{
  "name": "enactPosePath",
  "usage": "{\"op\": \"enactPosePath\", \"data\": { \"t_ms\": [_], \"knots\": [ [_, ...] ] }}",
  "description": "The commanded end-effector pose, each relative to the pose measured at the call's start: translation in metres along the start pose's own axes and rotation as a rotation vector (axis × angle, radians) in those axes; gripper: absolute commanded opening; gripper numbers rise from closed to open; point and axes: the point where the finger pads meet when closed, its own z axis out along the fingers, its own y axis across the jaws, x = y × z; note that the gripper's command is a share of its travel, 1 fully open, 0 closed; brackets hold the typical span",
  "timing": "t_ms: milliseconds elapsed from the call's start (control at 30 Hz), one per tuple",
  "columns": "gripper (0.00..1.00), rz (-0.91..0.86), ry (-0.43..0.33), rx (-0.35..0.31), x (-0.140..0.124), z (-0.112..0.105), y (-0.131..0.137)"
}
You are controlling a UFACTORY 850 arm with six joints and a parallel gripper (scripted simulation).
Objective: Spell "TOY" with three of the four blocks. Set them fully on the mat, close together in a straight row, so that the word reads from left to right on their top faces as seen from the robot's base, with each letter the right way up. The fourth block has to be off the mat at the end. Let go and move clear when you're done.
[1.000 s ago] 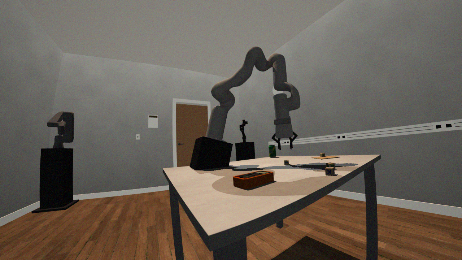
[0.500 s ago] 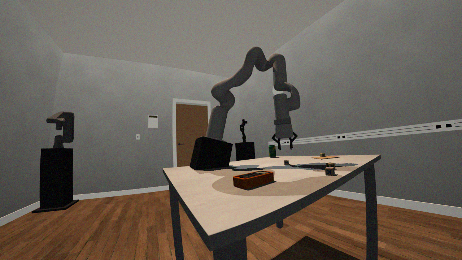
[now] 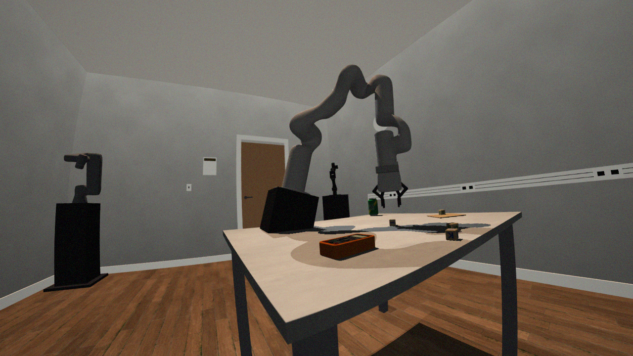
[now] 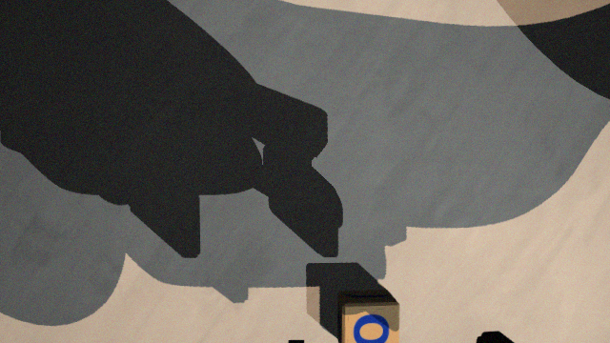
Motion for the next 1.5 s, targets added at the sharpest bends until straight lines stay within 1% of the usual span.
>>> {"op": "enactPosePath", "data": {
  "t_ms": [0,767,1100,1467],
  "knots": [
    [0.64,0.0,0.001,0.003,0.0,0.005,-0.001],
    [0.64,0.0,0.001,0.003,0.0,0.037,0.0],
    [0.64,0.0,0.001,0.003,0.0,0.041,0.0],
    [0.64,0.0,0.001,0.003,0.0,0.042,0.0]
  ]
}}
